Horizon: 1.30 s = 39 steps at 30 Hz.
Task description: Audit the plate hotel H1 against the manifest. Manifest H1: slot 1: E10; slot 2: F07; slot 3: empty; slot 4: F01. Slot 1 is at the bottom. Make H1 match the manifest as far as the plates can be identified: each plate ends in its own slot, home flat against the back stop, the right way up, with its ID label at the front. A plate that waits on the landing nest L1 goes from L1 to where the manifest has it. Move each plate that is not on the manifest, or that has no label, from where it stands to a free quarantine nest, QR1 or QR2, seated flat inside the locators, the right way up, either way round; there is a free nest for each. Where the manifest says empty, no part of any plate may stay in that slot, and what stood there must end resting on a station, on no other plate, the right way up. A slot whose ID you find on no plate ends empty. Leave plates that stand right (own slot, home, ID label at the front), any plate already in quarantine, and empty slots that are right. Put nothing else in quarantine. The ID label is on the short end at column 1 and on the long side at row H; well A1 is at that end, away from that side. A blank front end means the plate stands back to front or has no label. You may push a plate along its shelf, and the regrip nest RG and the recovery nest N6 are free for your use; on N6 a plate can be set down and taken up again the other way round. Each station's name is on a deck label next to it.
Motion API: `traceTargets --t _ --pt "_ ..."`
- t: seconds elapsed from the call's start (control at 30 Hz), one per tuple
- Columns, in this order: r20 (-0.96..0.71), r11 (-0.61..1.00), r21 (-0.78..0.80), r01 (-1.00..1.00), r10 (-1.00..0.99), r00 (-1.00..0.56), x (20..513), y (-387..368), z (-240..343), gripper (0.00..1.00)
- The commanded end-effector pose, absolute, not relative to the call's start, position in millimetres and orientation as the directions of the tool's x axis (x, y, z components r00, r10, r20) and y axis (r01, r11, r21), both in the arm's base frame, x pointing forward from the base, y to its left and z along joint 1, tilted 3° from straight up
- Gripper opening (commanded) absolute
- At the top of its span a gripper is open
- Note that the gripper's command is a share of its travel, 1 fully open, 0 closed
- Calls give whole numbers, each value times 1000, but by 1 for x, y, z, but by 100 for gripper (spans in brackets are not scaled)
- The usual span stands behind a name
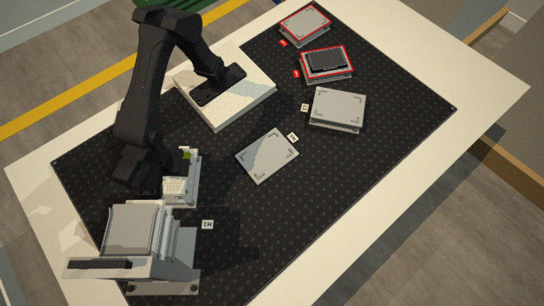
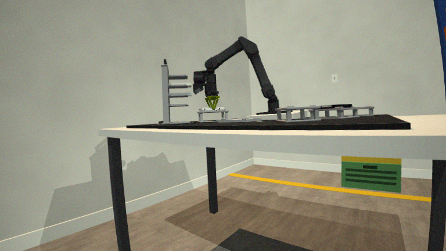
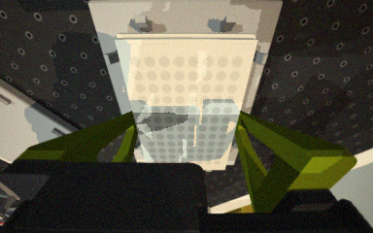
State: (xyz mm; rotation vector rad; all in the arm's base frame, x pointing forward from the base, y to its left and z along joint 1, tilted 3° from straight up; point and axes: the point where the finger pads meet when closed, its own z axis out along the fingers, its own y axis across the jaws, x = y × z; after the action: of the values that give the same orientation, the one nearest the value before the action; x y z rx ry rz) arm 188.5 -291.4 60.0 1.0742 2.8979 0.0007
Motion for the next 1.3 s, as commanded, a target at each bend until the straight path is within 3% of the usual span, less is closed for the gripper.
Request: traceTargets --t 0.0,0.27,0.3,0.77,1.27 --pt "-61 759 13 651 650 -757 190 -293 63 86" --pt "-61 759 13 651 650 -757 190 -293 58 86" --pt "-61 759 13 651 650 -757 190 -293 58 100" --pt "-61 759 13 651 650 -757 190 -293 58 100" --pt "-61 759 13 651 650 -757 188 -292 101 100"
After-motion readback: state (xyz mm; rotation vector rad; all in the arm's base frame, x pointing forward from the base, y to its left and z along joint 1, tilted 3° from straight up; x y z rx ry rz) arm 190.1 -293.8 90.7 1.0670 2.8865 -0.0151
